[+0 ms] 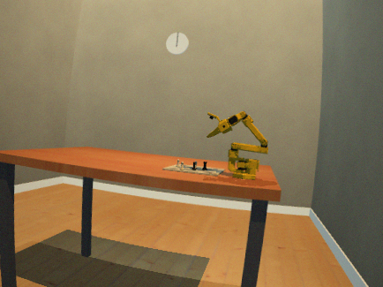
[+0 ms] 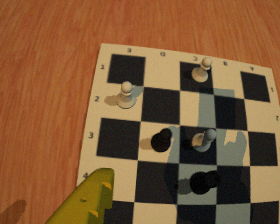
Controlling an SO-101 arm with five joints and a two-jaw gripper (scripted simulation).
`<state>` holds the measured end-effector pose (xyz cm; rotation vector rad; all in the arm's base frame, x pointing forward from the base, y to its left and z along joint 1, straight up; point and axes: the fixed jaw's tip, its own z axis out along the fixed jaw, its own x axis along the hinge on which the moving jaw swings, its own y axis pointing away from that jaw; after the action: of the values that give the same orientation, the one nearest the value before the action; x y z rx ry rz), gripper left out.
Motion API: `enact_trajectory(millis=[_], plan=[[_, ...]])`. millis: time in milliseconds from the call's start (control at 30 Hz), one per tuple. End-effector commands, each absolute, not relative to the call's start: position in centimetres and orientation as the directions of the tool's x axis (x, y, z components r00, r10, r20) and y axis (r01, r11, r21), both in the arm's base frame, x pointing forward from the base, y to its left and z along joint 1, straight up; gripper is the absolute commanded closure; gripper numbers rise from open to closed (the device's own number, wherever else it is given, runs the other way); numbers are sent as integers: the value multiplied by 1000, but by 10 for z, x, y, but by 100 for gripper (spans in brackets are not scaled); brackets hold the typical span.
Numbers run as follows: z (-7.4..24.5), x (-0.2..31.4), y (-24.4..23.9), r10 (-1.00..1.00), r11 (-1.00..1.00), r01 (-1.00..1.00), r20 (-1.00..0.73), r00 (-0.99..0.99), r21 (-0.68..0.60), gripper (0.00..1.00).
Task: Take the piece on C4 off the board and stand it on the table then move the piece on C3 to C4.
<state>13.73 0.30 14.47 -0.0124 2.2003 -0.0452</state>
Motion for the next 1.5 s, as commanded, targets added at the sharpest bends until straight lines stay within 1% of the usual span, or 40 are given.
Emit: enact_trajectory(millis=[0, 200, 400, 500, 567, 733, 867, 1067, 1467], plan=[[146, 137, -2, 6, 999, 46, -786, -618, -28, 64], [148, 143, -25, 129, 979, 200, -685, -717, -25, 71], [146, 149, -62, 331, 916, 400, -525, -784, -19, 80], [141, 151, -84, 442, 868, 497, -435, -785, -16, 85], [141, 151, -84, 442, 868, 497, -435, -785, -16, 85], [128, 148, -119, 602, 776, 631, -291, -744, -10, 92], [116, 142, -140, 688, 711, 703, -202, -697, -7, 96], [105, 136, -155, 747, 656, 754, -133, -651, -5, 100], [104, 134, -157, 755, 649, 761, -124, -644, -4, 100]])
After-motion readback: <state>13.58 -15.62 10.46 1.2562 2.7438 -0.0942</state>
